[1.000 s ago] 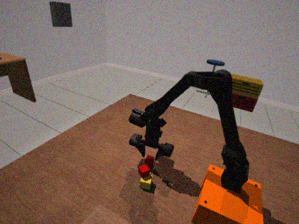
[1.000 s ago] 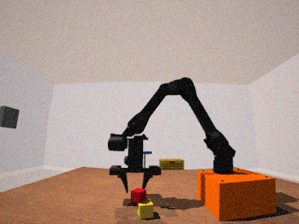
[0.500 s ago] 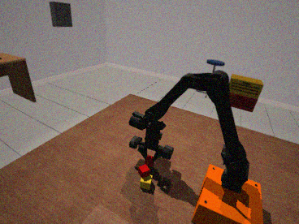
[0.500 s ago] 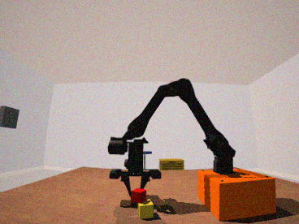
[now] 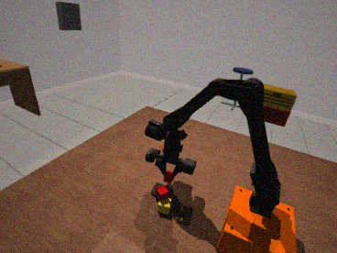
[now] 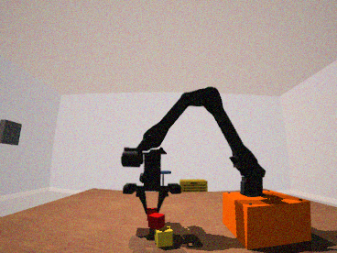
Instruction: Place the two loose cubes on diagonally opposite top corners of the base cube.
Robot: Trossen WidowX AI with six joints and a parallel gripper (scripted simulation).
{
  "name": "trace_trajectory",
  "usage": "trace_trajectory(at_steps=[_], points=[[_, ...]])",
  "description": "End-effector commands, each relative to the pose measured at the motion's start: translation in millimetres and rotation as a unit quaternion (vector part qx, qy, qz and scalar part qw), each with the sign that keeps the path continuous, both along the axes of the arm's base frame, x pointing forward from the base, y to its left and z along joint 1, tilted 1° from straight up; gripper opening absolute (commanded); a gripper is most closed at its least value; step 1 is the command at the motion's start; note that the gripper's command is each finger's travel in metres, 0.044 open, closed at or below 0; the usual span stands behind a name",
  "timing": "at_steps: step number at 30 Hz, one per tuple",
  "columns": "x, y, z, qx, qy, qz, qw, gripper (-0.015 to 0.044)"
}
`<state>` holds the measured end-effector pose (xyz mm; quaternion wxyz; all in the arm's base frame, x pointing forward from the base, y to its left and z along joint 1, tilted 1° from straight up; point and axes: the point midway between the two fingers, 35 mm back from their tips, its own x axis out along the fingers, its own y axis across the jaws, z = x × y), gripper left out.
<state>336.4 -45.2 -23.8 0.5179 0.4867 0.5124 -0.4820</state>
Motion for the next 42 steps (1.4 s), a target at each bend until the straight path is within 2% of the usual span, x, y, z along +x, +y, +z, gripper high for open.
trace_trajectory(at_steps=[1,21,26,42], points=[[3,-1,15,-0.001,-0.005,-0.002,1.0,0.0105],[-2,0,78,-0.001,-0.005,-0.002,1.0,0.0105],[-3,1,83,-0.001,-0.005,0.0,1.0,0.0105],[-15,49,81,-0.001,-0.004,0.174,0.985,0.0105]])
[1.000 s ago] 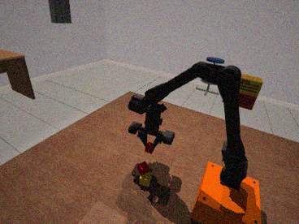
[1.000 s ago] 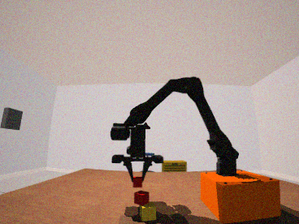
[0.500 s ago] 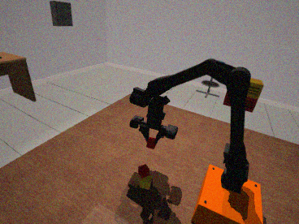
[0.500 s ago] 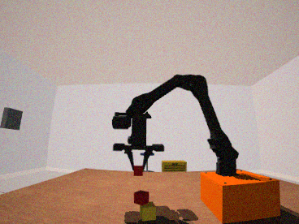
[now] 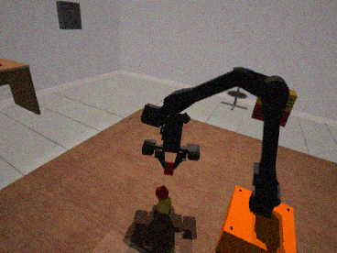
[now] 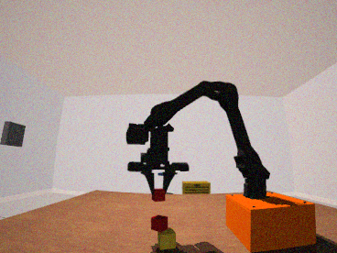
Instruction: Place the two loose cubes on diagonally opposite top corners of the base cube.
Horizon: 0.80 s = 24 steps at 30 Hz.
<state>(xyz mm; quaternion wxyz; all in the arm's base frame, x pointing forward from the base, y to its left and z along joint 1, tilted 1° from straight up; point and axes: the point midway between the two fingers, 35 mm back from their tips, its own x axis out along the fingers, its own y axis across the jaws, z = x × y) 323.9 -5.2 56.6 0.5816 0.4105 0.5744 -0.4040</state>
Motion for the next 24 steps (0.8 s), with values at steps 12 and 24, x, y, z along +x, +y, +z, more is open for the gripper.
trace_trajectory(at_steps=[12,24], points=[[-17,44,-1,-0.001,-0.002,0.171,0.985,0.0105],[-35,76,-4,-0.001,-0.003,0.304,0.953,0.0105]])
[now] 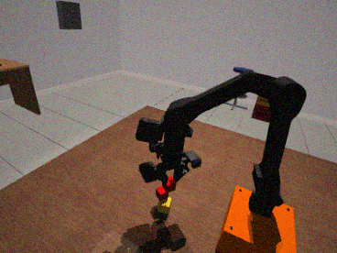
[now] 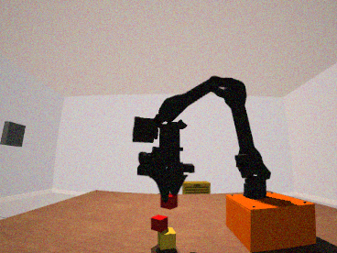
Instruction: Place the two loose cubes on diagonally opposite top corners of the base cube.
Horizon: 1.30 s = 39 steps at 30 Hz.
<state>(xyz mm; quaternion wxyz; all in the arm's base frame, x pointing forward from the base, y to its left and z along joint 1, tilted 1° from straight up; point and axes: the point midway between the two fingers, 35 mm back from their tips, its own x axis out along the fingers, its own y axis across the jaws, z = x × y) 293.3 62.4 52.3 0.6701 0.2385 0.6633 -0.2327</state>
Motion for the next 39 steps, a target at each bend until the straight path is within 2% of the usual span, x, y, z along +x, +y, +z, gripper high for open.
trace_trajectory(at_steps=[1,5,39], points=[[-6,11,0,0.002,-0.002,0.046,0.999,0.0105],[-11,17,0,0.002,-0.002,0.074,0.997,0.0105],[-10,17,-54,0.002,-0.002,0.075,0.997,0.0105]])
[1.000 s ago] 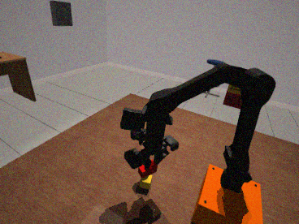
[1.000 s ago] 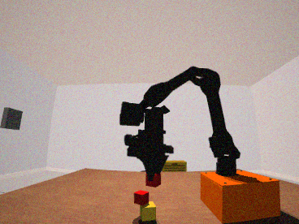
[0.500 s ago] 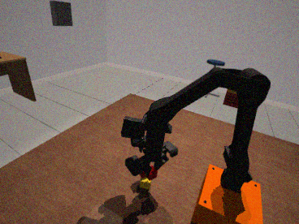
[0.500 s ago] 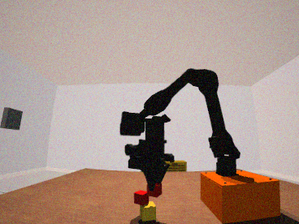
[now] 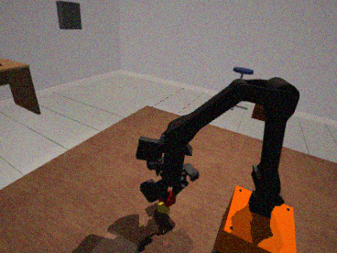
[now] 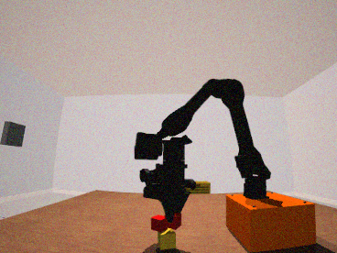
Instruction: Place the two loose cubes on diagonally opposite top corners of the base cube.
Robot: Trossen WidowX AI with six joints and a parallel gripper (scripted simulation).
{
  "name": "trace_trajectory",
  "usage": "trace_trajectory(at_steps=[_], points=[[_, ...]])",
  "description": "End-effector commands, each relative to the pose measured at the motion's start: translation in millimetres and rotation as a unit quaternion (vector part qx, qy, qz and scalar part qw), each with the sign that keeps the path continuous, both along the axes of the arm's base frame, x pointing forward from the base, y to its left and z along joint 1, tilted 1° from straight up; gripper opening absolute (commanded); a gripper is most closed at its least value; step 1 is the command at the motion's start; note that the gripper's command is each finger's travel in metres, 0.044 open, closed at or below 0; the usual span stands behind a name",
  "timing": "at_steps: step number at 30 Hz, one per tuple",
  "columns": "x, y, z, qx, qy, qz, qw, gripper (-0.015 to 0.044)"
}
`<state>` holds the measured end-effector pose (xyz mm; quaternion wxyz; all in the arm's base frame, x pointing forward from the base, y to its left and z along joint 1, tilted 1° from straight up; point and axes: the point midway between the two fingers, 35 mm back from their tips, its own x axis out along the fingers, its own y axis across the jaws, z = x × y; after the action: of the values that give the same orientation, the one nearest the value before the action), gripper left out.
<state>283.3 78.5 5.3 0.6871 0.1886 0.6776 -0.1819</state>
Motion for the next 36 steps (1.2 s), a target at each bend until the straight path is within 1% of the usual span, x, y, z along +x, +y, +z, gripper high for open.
trace_trajectory(at_steps=[1,28,32,36], points=[[-0.1,0.8,-9.2,0.002,0.0,0.001,1.0,0.0105],[0.0,0.9,-14.1,0.002,0.0,0.0,1.0,0.0105],[0.0,0.9,-14.1,0.002,0.0,0.0,1.0,0.0205],[0.0,0.9,-14.1,0.002,0.0,0.0,1.0,0.0205]])
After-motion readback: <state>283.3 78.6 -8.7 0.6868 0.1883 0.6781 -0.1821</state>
